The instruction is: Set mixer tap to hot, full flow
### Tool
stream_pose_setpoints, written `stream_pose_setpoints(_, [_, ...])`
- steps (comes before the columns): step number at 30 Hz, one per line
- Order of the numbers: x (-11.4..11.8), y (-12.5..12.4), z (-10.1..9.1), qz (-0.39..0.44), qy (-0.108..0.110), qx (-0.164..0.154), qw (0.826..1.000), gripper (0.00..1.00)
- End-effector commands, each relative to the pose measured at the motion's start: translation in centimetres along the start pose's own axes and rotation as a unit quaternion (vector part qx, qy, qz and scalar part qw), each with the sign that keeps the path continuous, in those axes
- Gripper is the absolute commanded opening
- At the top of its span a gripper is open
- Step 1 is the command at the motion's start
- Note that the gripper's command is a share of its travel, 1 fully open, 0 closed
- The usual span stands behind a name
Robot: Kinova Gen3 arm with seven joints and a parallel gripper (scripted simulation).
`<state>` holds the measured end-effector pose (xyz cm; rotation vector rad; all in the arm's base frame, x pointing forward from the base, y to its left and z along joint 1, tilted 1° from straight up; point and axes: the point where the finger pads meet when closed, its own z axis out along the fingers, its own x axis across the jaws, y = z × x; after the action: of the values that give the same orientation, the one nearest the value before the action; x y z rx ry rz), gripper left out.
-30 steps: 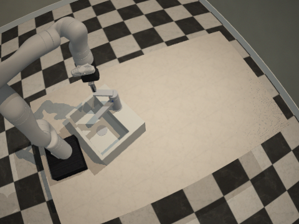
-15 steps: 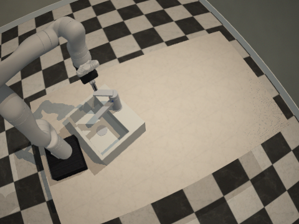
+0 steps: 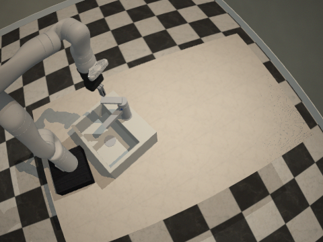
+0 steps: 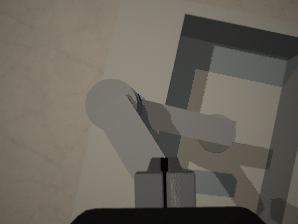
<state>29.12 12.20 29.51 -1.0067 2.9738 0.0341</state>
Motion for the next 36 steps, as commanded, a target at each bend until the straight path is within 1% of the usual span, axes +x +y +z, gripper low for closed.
stream_pose_setpoints(1, [-0.09, 0.06, -0.12, -0.026, -0.002, 0.0, 1.0, 0.0])
stream_pose_setpoints(8, [-0.35, 0.33, -0.21, -0.109, -0.002, 0.0, 0.994, 0.0])
stream_pose_setpoints(10, [-0.35, 0.33, -0.21, -0.109, -0.002, 0.0, 0.994, 0.0])
stream_pose_setpoints(21, [-0.63, 0.72, -0.3, -0.203, -0.002, 0.001, 0.979, 0.0])
stream_pose_setpoints(36, [-0.77, 0.98, -0.36, -0.257, -0.002, 0.001, 0.966, 0.0])
